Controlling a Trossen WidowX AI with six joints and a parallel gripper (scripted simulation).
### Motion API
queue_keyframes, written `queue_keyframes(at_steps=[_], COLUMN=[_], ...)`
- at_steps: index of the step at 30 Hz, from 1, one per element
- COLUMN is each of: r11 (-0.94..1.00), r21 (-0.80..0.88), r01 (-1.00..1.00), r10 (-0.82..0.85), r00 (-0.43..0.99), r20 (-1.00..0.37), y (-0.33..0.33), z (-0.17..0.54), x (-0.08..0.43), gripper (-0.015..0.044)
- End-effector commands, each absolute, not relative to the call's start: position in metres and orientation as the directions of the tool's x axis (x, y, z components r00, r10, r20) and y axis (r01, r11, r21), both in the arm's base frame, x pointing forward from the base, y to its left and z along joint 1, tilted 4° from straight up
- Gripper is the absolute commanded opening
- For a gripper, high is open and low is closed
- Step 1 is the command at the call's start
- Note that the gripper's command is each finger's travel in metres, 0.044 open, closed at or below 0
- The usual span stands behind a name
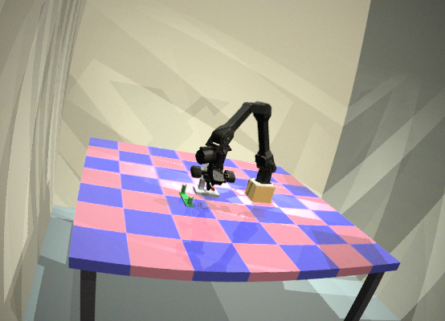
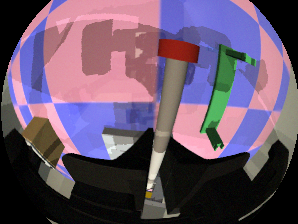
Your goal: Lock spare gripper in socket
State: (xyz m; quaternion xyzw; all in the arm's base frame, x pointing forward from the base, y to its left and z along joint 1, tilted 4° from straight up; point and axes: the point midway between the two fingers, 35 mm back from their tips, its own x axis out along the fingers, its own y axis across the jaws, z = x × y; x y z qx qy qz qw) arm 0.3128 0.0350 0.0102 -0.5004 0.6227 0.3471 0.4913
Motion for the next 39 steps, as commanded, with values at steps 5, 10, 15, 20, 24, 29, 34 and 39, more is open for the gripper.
queue_keyframes(at_steps=[5, 10, 15, 20, 24, 29, 34, 39], r11=[0.256, 0.255, 0.255, 0.255, 0.255, 0.255, 0.255, 0.255], r21=[-0.059, -0.058, -0.056, -0.054, -0.053, -0.051, -0.05, -0.048], r01=[-0.965, -0.965, -0.965, -0.965, -0.965, -0.965, -0.966, -0.966], r10=[-0.278, -0.277, -0.277, -0.276, -0.276, -0.276, -0.275, -0.275], r00=[-0.015, -0.016, -0.017, -0.019, -0.02, -0.022, -0.024, -0.025], r20=[-0.961, -0.961, -0.961, -0.961, -0.961, -0.961, -0.961, -0.961], y=[0.029, 0.026, 0.022, 0.018, 0.015, 0.012, 0.008, 0.005], z=[0.011, 0.011, 0.011, 0.011, 0.011, 0.011, 0.012, 0.012], x=[0.311, 0.311, 0.31, 0.309, 0.308, 0.307, 0.306, 0.305], gripper=[0.0, 0.0, 0.0, 0.0, 0.0, 0.0, 0.0, 0.0])
